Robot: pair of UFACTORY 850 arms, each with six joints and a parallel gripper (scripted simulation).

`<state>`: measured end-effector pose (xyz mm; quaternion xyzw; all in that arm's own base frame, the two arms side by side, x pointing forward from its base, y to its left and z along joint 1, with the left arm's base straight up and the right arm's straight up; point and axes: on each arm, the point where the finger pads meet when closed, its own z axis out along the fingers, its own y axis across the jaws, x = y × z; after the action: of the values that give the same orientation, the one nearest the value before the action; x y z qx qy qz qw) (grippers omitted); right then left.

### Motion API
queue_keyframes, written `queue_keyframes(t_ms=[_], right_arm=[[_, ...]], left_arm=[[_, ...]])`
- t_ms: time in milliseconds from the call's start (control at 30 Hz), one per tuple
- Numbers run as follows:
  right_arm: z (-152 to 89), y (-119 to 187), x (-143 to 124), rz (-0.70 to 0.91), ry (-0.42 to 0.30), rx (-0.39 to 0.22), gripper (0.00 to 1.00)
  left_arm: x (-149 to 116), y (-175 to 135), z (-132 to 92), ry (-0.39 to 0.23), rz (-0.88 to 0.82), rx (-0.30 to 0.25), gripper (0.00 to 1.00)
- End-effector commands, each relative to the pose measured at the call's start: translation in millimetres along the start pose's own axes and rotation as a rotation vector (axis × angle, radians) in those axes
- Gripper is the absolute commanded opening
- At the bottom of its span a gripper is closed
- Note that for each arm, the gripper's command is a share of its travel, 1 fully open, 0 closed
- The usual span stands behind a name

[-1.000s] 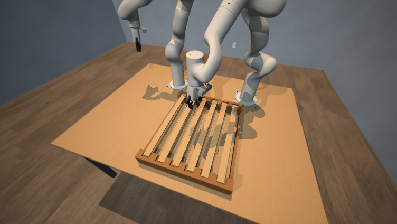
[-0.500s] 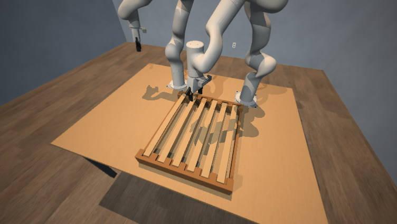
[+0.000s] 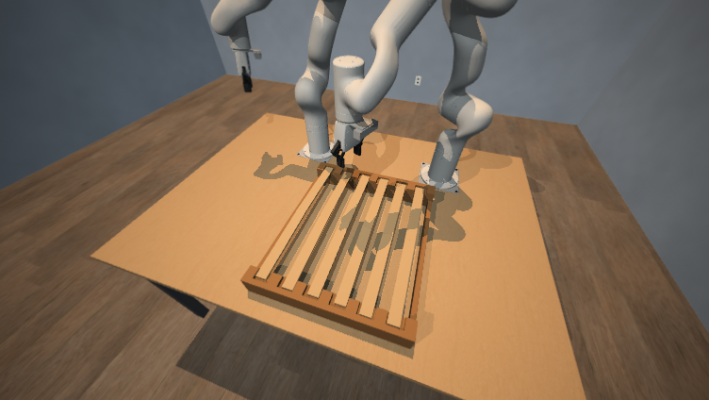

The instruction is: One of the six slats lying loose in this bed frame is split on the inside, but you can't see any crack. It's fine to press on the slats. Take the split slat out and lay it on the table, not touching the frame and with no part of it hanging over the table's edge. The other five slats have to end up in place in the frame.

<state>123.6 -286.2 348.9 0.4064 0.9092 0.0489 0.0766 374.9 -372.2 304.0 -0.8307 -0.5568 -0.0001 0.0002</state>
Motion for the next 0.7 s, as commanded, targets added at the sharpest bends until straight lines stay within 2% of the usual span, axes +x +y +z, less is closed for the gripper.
queue_keyframes(t_ms=[0, 300, 333, 467, 667], right_arm=[[-0.7, -0.1, -0.6, 0.000, -0.002, 0.001, 1.00], [-0.7, -0.1, -0.6, 0.000, -0.002, 0.001, 1.00], [-0.7, -0.1, -0.6, 0.000, -0.002, 0.001, 1.00], [-0.7, -0.1, -0.6, 0.000, -0.002, 0.001, 1.00], [-0.7, -0.1, -0.6, 0.000, -0.002, 0.001, 1.00]], left_arm=[[-1.4, -2.6, -2.3, 0.001, -0.002, 0.001, 1.00], [-1.4, -2.6, -2.3, 0.001, -0.002, 0.001, 1.00], [-1.2, -2.5, -2.0, 0.001, -0.281, 0.001, 1.00], [-1.2, -2.5, -2.0, 0.001, -0.351, 0.001, 1.00], [-1.2, -2.5, -2.0, 0.001, -0.351, 0.001, 1.00]])
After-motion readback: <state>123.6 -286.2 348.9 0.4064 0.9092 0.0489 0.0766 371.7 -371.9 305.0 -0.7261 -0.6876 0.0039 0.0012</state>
